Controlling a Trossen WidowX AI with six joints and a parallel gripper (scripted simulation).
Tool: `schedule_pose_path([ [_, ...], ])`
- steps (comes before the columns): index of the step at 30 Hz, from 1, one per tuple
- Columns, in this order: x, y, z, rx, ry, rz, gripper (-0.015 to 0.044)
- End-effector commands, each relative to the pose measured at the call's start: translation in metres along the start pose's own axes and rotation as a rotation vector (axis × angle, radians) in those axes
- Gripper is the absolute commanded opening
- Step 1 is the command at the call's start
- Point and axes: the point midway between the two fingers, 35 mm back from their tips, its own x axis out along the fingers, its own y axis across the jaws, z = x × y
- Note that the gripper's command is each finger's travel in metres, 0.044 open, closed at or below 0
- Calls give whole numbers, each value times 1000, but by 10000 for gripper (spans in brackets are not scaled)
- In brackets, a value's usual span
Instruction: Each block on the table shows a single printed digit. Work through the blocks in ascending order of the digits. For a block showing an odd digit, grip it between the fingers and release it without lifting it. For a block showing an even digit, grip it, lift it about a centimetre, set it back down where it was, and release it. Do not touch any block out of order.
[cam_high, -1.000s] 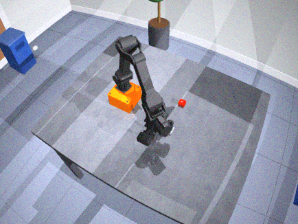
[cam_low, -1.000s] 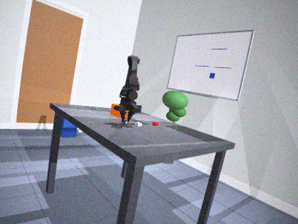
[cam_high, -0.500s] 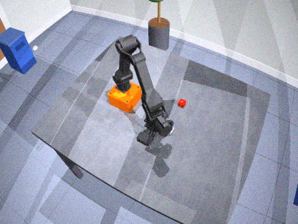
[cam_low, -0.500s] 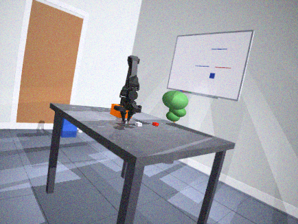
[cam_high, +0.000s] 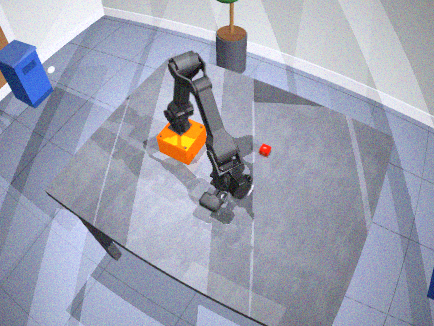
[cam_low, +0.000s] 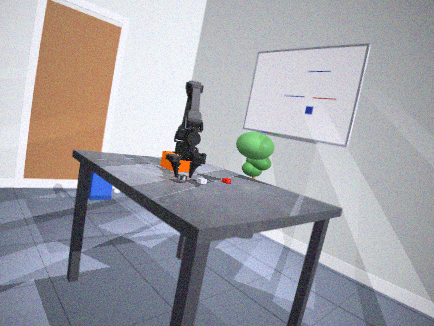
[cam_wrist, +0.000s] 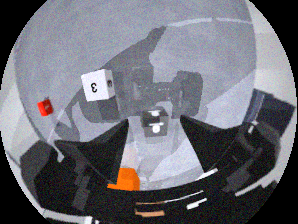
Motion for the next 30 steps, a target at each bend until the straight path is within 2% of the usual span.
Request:
schedule_pose_path([
  [1, -2, 0, 0, -3, 0, 3, 400],
  [4, -33, 0, 0, -3, -1, 2, 400],
  [10, -40, 18, 12, -3, -1, 5, 400],
  [20, -72, 155, 52, -2, -1, 21, 400],
  [30, -110, 299, 19, -2, 1, 31, 400],
])
